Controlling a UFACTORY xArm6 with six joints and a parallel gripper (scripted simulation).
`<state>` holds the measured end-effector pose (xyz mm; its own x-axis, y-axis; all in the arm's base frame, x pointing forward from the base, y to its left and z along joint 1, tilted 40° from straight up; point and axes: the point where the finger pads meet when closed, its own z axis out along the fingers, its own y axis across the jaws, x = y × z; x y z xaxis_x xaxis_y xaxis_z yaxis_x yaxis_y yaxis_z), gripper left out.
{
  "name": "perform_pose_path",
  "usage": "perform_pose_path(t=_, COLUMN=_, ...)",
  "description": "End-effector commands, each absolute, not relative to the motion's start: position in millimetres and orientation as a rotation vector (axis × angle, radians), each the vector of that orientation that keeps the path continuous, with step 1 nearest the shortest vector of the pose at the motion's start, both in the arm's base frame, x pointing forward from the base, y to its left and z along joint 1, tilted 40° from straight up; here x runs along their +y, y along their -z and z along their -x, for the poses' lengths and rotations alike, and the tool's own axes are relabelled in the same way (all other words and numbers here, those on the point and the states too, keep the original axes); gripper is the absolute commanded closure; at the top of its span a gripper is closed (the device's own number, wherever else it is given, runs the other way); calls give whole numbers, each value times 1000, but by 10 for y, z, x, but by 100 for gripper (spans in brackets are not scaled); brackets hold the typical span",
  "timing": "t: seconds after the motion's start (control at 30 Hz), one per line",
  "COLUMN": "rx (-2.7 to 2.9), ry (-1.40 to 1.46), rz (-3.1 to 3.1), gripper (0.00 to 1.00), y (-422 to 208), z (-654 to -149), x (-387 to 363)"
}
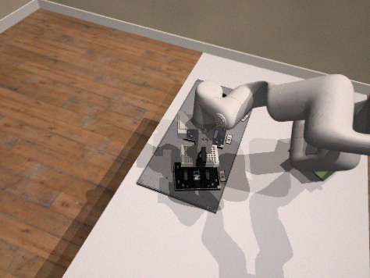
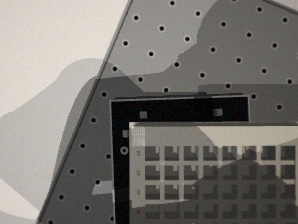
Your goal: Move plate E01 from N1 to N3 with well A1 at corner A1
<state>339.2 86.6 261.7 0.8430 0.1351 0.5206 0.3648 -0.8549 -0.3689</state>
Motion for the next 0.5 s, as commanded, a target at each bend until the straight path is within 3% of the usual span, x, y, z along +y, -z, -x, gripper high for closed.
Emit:
perform_pose_path(t=0.0, rx=-196, ry=629, rz=2555, gripper=100, y=-2528, z=-3428, x=689)
perform_pose_path(t=0.47, rx=5, ry=568, rz=2540, gripper=100, y=-2239, z=-3521, x=169)
